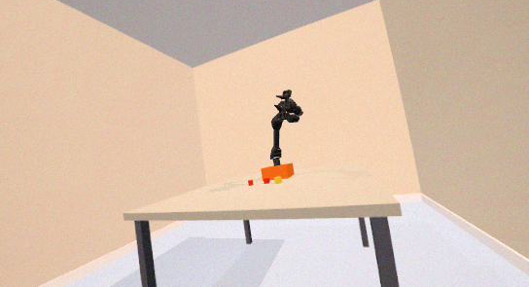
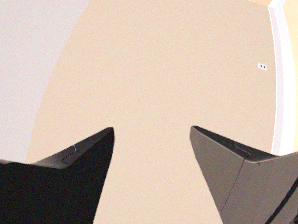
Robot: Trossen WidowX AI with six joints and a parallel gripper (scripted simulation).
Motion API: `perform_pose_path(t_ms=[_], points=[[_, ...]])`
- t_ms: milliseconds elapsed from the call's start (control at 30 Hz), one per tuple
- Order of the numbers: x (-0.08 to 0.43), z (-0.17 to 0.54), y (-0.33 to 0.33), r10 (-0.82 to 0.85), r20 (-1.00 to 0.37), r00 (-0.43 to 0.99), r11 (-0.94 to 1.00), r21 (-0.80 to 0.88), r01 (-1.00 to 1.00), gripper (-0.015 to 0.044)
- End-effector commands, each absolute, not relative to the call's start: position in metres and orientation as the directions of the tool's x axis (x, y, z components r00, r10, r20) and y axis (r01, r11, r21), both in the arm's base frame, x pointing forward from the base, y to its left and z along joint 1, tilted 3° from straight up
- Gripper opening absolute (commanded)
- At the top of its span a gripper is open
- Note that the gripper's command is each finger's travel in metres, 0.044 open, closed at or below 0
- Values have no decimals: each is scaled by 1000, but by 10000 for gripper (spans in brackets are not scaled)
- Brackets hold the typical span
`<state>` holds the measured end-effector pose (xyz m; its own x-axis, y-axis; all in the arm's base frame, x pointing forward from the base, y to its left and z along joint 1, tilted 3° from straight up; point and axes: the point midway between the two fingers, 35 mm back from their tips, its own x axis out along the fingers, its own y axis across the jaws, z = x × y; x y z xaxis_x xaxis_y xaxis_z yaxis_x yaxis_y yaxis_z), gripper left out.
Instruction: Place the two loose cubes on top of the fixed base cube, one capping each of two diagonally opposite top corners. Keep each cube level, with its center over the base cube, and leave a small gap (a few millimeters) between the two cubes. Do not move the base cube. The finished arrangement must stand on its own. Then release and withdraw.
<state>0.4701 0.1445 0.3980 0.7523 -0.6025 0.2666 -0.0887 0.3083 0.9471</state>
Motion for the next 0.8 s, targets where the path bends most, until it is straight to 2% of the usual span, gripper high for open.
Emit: perform_pose_path(t_ms=[0, 200, 400, 600, 767], points=[[497, 380, 109, -589, 246, 770, 438, 898, 49, 265], [530, 340, 47, -568, 131, 813, 584, 760, 286, 265], [538, 284, -23, -571, -78, 818, 638, 585, 501, 265], [519, 225, -87, -576, -322, 752, 625, 420, 658, 265], [483, 176, -133, -558, -531, 638, 583, 296, 757, 265]])
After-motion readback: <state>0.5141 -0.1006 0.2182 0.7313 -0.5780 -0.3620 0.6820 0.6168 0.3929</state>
